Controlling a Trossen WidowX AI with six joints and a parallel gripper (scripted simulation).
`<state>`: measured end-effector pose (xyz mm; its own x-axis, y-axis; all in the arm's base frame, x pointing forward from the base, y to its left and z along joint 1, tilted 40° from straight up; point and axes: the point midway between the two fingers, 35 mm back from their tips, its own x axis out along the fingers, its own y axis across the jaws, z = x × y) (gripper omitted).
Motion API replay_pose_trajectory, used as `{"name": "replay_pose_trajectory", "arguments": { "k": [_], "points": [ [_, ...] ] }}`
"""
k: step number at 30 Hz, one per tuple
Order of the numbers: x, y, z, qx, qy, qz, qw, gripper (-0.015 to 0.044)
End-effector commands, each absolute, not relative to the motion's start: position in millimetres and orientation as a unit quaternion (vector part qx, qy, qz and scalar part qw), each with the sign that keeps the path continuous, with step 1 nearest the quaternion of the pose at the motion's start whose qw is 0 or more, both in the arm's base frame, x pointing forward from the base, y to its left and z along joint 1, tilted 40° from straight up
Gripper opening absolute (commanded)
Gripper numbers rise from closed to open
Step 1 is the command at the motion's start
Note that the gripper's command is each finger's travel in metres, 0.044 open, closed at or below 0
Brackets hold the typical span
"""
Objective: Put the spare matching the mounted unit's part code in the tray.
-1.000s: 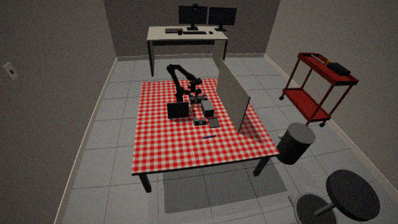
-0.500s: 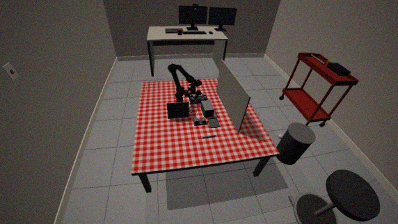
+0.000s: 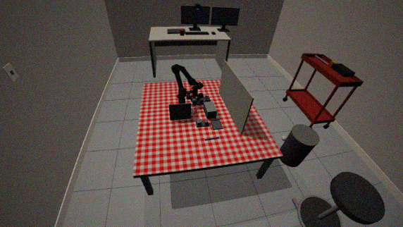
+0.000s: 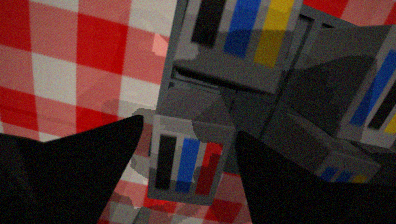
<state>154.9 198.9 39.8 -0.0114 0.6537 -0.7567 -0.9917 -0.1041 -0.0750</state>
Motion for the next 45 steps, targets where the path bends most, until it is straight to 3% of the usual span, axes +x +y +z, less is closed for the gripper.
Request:
{"name": "replay_pose_trajectory", "arguments": {
  "k": [1, 3, 8, 15, 20, 45],
  "points": [
    [154.0, 198.7, 37.4, -0.332, 0.257, 0.663, 0.620, 0.0300],
    [154.0, 198.7, 37.4, -0.332, 0.257, 0.663, 0.620, 0.0300],
    [154.4, 199.1, 38.7, -0.333, 0.255, 0.664, 0.619, 0.0169],
    [154.4, 199.1, 38.7, -0.333, 0.255, 0.664, 0.619, 0.0122],
    [154.4, 199.1, 38.7, -0.333, 0.255, 0.664, 0.619, 0.0000],
    [155.8, 147.0, 97.6, -0.334, 0.258, 0.662, 0.619, 0.0000]
  ]
}}
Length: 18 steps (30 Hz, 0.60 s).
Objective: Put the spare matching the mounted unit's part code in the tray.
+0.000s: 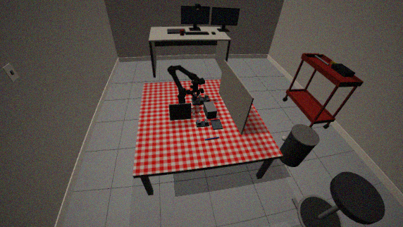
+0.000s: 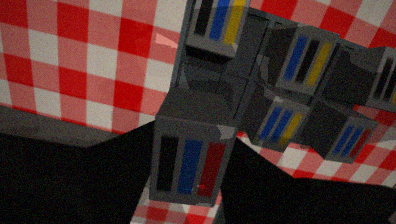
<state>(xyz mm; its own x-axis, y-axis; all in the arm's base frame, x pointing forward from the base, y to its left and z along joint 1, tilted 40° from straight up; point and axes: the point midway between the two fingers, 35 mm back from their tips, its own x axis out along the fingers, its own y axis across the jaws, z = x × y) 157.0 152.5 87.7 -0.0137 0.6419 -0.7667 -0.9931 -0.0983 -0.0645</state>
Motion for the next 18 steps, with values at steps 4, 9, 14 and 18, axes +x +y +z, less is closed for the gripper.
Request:
{"name": "replay_pose_trajectory", "arguments": {
  "k": [4, 9, 14, 18],
  "points": [
    [155.6, 146.5, 98.3, -0.334, 0.258, 0.662, 0.619, 0.0000],
    [157.8, 136.9, 109.1, -0.336, 0.262, 0.661, 0.618, 0.0000],
    [157.2, 122.2, 129.8, -0.337, 0.262, 0.661, 0.617, 0.0000],
    [154.3, 111.0, 147.1, -0.336, 0.261, 0.662, 0.618, 0.0000]
  ]
}}
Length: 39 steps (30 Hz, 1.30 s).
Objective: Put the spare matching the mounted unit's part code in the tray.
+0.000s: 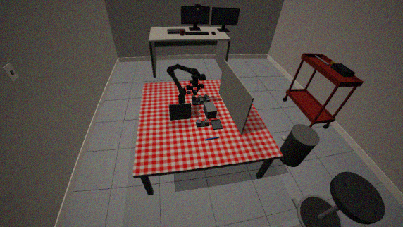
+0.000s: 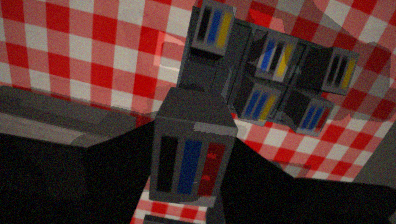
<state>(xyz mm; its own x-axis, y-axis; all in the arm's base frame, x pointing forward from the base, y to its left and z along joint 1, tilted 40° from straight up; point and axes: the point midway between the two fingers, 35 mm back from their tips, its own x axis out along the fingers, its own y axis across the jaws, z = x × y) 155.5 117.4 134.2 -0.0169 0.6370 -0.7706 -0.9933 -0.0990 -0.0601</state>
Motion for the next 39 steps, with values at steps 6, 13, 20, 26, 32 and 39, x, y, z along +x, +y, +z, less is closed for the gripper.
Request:
{"name": "replay_pose_trajectory", "arguments": {
  "k": [6, 13, 20, 26, 32, 39],
  "points": [
    [152.1, 104.3, 158.3, -0.334, 0.260, 0.662, 0.618, 0.0000],
    [176.9, 94.0, 157.9, -0.337, 0.268, 0.656, 0.620, 0.0000],
    [203.8, 79.8, 153.8, -0.335, 0.283, 0.649, 0.622, 0.0000],
    [226.1, 65.8, 147.8, -0.332, 0.296, 0.643, 0.623, 0.0000],
    [248.0, 50.5, 140.7, -0.336, 0.297, 0.642, 0.622, 0.0000],
    [271.9, 30.2, 129.3, -0.339, 0.297, 0.642, 0.620, 0.0000]
  ]
}}
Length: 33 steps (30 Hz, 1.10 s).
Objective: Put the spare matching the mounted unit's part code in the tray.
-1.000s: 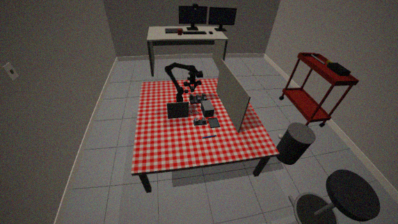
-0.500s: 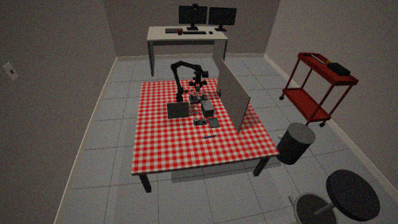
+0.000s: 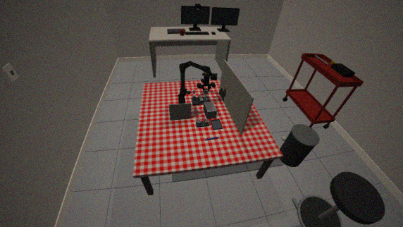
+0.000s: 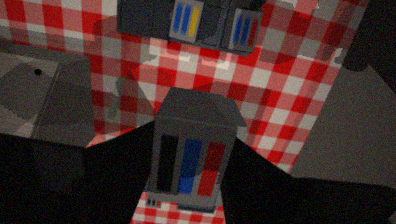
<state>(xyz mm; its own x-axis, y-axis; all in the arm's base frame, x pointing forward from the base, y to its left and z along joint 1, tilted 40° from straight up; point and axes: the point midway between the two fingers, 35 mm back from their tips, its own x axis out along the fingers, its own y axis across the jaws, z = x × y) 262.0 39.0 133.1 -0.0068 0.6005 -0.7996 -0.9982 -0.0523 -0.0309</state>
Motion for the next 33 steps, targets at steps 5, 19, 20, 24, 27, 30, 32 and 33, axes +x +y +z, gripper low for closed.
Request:
{"name": "replay_pose_trajectory", "arguments": {
  "k": [5, 19, 20, 24, 27, 30, 32, 33],
  "points": [
    [287.6, 14.3, 119.1, -0.341, 0.296, 0.643, 0.619, 0.0000],
    [323.7, -38.8, 79.7, -0.339, 0.305, 0.637, 0.621, 0.0000],
    [325.7, -42.5, 76.6, -0.340, 0.305, 0.637, 0.621, 0.0000],
    [332.9, -57.4, 63.7, -0.341, 0.302, 0.639, 0.620, 0.0000],
    [337.4, -68.7, 53.4, -0.342, 0.299, 0.641, 0.619, 0.0000],
    [341.3, -80.0, 42.6, -0.343, 0.296, 0.642, 0.618, 0.0000],
    [343.4, -87.6, 35.2, -0.343, 0.294, 0.644, 0.618, 0.0000],
    [344.4, -91.4, 31.4, -0.343, 0.293, 0.644, 0.618, 0.0000]
  ]
}}
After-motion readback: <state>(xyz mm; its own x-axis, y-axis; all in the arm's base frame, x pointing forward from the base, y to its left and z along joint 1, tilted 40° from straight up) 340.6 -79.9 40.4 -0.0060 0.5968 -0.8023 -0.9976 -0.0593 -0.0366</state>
